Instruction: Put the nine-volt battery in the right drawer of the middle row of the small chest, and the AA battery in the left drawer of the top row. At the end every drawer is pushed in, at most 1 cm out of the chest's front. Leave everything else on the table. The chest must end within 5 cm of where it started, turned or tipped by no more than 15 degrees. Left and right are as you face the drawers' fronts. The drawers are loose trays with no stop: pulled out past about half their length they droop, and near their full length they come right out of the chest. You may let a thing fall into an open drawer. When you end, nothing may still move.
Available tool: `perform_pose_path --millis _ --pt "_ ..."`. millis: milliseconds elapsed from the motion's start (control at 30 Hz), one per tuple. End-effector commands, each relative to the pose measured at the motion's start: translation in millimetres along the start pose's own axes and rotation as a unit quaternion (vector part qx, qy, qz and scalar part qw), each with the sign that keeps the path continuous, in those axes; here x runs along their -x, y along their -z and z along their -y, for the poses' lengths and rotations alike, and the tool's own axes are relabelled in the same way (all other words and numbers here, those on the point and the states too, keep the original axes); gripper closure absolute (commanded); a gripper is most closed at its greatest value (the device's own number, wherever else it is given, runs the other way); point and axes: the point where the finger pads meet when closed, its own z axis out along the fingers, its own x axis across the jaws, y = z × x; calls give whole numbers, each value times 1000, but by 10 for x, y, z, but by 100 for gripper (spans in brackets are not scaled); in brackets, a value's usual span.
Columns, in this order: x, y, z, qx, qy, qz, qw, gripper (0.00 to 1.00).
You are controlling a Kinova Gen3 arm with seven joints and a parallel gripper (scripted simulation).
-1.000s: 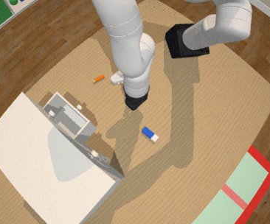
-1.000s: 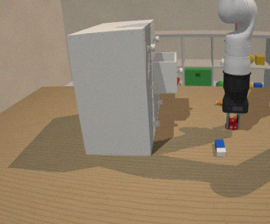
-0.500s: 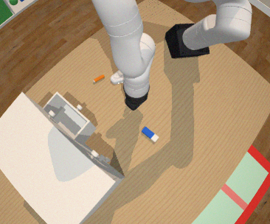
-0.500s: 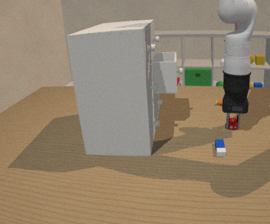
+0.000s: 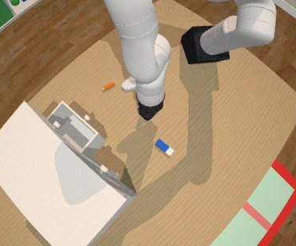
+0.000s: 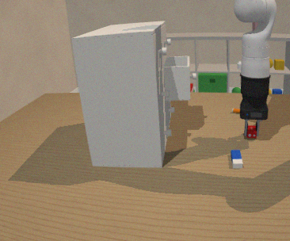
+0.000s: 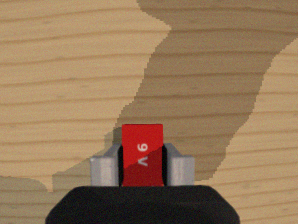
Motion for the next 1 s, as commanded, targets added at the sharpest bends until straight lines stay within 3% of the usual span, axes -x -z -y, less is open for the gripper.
perform_pose_path --millis 0,200,700,967 --pt "33 95 37 -6 1 4 1000 49" --pt "32 227 35 -6 1 4 1000 49" --pt "27 766 29 -6 1 4 1000 49" --pt "26 891 27 -6 1 4 1000 49"
